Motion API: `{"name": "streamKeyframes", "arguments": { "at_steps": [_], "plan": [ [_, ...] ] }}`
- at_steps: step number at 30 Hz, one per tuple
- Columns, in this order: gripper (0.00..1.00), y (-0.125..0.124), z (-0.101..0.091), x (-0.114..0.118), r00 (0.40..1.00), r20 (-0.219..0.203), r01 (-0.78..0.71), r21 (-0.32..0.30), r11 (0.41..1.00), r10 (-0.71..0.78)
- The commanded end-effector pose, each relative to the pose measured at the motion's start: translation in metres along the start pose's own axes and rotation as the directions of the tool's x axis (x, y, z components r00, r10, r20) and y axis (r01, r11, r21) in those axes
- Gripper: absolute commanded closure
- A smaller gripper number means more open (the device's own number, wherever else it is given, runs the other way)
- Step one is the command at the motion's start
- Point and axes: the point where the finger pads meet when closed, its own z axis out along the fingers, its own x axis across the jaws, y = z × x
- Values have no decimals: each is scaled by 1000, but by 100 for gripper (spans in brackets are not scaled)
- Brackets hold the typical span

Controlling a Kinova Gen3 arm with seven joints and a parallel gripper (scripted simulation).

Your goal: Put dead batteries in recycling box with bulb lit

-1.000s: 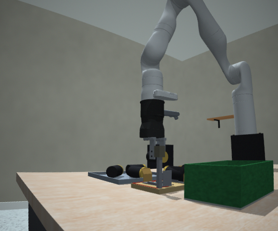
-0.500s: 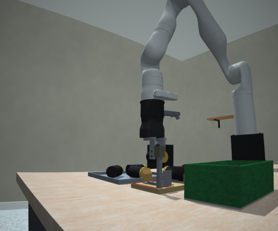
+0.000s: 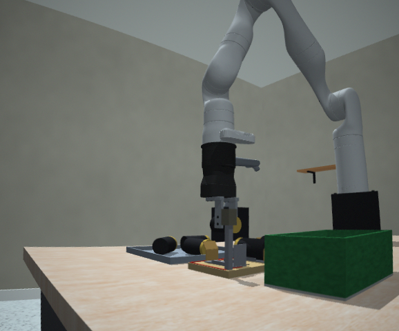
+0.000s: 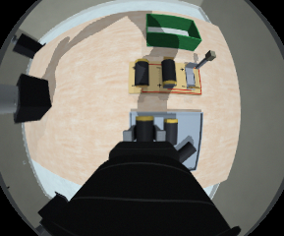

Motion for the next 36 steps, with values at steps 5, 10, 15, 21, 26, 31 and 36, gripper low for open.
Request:
{"name": "streamKeyframes", "arguments": {
  "at_steps": [5,10,15,21,26,31,36],
  "plan": [
    [43,-2,-1,5,1000,-11,-4,1,1000,4],
    [43,-2,-1,5,1000,-11,-4,1,1000,4],
    [43,-2,-1,5,1000,-11,-4,1,1000,4],
    [43,-2,-1,5,1000,-11,-4,1,1000,4],
    [43,-2,0,5,1000,-10,-4,1,1000,4],
    [43,-2,16,4,1000,-8,-4,1,1000,4],
    [43,-2,31,4,1000,-8,-4,1,1000,4]
  ]
}}
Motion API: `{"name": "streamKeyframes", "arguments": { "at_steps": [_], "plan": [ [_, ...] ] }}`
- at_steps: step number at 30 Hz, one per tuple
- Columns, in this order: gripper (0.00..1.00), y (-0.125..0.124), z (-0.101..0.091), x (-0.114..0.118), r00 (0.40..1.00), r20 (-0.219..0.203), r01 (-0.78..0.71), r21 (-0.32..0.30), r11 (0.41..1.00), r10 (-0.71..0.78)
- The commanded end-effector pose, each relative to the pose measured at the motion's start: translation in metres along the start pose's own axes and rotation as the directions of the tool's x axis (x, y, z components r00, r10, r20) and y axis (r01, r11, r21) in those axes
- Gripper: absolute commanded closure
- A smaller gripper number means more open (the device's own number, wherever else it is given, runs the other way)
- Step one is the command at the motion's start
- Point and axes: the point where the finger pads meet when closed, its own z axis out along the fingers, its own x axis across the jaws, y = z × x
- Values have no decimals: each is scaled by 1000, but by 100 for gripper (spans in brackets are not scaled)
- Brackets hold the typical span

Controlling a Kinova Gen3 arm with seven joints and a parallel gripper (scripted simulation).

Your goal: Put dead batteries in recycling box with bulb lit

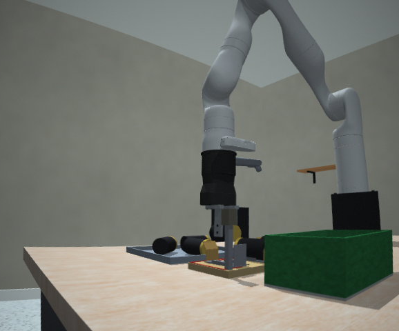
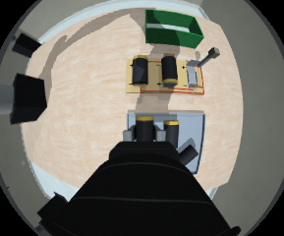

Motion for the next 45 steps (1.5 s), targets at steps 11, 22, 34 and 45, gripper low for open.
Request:
{"name": "streamKeyframes", "arguments": {
  "at_steps": [11,22,34,45],
  "plan": [
    [43,0,28,0,1000,0,-6,3,1000,6],
    [10,0,27,1,1000,-3,-6,3,1000,6],
    [10,0,27,1,1000,-3,-6,3,1000,6],
    [10,-2,17,-5,1000,12,-6,8,1000,6]
  ]
}}
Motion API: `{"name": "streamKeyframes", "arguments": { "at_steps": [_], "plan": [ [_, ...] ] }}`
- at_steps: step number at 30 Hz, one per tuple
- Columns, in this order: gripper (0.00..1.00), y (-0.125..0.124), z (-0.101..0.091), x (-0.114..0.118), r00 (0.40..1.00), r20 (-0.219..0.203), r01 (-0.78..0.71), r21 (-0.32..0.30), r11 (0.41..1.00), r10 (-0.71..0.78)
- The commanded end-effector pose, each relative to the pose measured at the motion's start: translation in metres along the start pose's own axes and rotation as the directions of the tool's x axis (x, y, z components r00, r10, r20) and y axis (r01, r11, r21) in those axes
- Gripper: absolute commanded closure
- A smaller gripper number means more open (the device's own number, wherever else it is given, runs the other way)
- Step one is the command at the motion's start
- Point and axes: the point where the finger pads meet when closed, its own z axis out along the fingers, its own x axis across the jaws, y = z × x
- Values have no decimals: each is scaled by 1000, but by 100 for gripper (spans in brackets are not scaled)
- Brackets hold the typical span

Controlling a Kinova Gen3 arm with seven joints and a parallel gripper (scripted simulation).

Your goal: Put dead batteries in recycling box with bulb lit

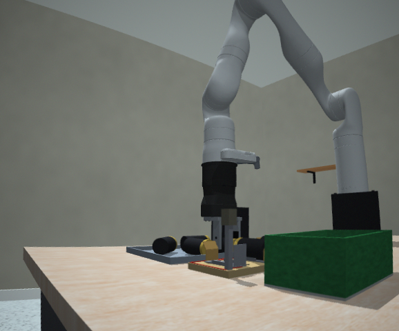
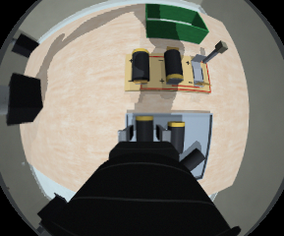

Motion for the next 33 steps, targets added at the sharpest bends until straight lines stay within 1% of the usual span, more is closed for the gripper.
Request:
{"name": "streamKeyframes", "arguments": {
  "at_steps": [1,3,11,15,20,21,25,27,28,30,33],
  "plan": [
    [10,-2,-11,-2,1000,5,-1,4,1000,1],
    [10,-2,-11,-2,1000,5,-1,4,1000,1],
    [10,-1,-48,-2,1000,4,-1,3,1000,1],
    [10,-1,-60,-1,1000,2,-1,3,1000,1],
    [10,-1,-63,-1,1000,2,-1,3,1000,1],
    [10,1,-63,3,1000,-9,-1,-2,1000,1],
    [10,1,-63,3,1000,-9,-1,-2,1000,1],
    [10,0,-64,2,1000,-7,-1,-1,1000,1],
    [10,-1,-67,-1,1000,2,-1,2,1000,1],
    [10,-1,-76,-1,1000,2,-1,2,1000,1],
    [10,0,-98,1,1000,-1,0,1,1000,0]
  ]
}}
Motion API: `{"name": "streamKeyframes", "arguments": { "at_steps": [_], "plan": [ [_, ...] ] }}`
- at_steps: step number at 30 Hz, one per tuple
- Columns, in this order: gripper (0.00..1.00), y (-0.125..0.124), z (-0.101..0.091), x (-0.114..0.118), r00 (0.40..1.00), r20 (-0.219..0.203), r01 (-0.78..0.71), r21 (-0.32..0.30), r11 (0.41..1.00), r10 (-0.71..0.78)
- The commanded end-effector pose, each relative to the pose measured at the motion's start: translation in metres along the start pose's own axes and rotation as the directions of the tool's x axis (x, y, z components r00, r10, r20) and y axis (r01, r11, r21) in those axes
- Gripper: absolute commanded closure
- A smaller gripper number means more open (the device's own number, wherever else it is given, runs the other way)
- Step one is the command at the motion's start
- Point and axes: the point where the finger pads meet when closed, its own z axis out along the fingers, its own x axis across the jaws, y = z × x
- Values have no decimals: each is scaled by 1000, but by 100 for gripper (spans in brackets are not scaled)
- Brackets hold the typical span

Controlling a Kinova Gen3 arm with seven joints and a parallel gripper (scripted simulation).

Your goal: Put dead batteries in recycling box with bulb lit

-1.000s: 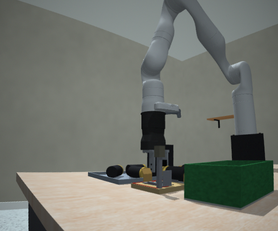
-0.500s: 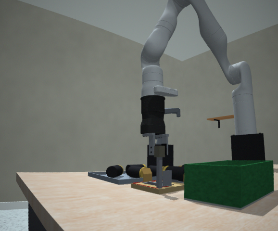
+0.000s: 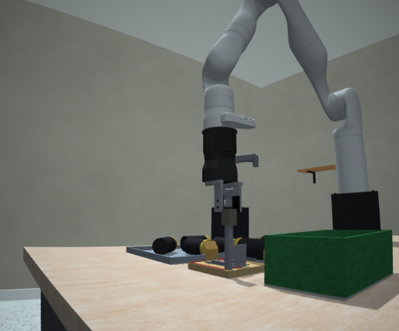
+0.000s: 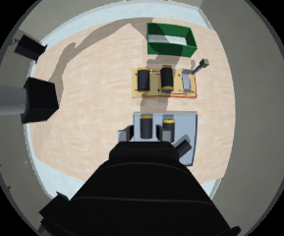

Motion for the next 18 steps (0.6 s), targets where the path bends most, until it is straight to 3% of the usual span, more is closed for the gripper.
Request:
{"name": "streamKeyframes", "arguments": {
  "at_steps": [1,8,18],
  "plan": [
    [10,0,-29,4,1000,-11,-1,-4,1000,1],
    [10,0,-52,4,1000,-11,-1,-5,1000,1],
    [10,2,-53,7,1000,-12,-1,-5,1000,1]
  ]
}}
